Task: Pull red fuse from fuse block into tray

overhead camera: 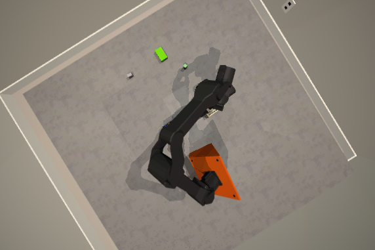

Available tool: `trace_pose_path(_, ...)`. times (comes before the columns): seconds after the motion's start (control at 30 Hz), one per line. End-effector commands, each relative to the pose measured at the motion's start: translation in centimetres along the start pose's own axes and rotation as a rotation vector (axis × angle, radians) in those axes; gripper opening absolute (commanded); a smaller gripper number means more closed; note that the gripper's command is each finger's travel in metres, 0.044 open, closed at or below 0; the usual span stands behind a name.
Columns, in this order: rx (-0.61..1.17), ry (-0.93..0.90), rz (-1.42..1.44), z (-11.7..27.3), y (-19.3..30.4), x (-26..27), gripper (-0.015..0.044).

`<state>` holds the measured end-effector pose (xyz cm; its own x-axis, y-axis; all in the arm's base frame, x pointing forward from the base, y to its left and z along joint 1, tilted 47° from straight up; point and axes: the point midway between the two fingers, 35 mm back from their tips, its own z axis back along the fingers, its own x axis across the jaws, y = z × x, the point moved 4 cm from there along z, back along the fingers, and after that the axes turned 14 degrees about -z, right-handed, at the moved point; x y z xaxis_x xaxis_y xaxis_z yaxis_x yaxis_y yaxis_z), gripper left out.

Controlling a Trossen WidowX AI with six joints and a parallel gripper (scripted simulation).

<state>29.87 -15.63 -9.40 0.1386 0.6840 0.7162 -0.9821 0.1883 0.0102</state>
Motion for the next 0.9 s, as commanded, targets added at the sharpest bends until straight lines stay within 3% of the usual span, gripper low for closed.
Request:
trace_pose_path(0.0,0.000,-0.007,-0.008,-0.7,0.2,0.0,0.0000)
trace_pose_path(0.07,0.000,-0.007,-0.008,-0.8,0.2,0.0,0.0000)
trace_pose_path(0.5,0.002,-0.001,-0.001,-0.1,0.0,0.0,0.0330)
trace_pose_path(0.6,0.001,-0.004,-0.007,3.0,0.1,0.0,0.0330)
trace_pose_path(0.87,0.001,-0.005,-0.008,3.3,0.2,0.0,0.0330)
